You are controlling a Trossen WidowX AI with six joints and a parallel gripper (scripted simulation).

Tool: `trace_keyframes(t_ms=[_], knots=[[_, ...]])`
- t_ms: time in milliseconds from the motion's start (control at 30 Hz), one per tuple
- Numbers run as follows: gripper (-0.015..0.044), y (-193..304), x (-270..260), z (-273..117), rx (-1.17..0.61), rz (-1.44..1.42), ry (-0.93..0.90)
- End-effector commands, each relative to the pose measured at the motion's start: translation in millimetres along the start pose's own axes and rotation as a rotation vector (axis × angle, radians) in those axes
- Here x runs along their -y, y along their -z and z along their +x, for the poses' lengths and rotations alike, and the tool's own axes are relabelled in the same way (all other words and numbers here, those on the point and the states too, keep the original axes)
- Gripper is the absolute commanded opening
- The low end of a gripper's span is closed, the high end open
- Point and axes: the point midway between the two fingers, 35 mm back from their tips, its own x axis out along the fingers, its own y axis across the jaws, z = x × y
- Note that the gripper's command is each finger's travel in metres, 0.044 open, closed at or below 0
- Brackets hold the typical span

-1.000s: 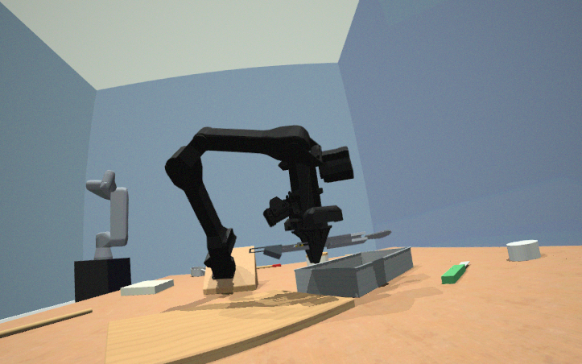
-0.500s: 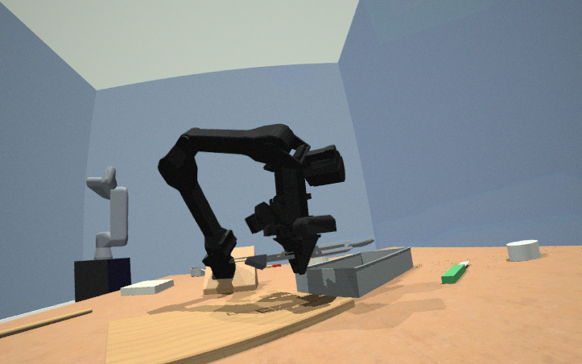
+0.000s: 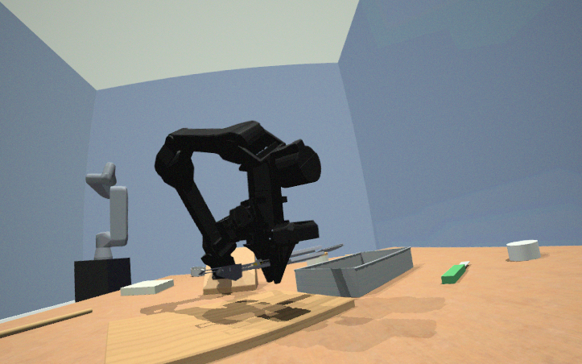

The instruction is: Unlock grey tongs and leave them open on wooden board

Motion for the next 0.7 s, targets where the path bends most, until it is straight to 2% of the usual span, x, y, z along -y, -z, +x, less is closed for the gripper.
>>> trace_keyframes(t_ms=[0, 667], knots=[[-0.0150, -17.0, 2.2, -3.0, -0.004, -0.076, -0.012], [-0.0150, -86.1, 19.3, -20.1, 0.049, -0.449, -0.064]])
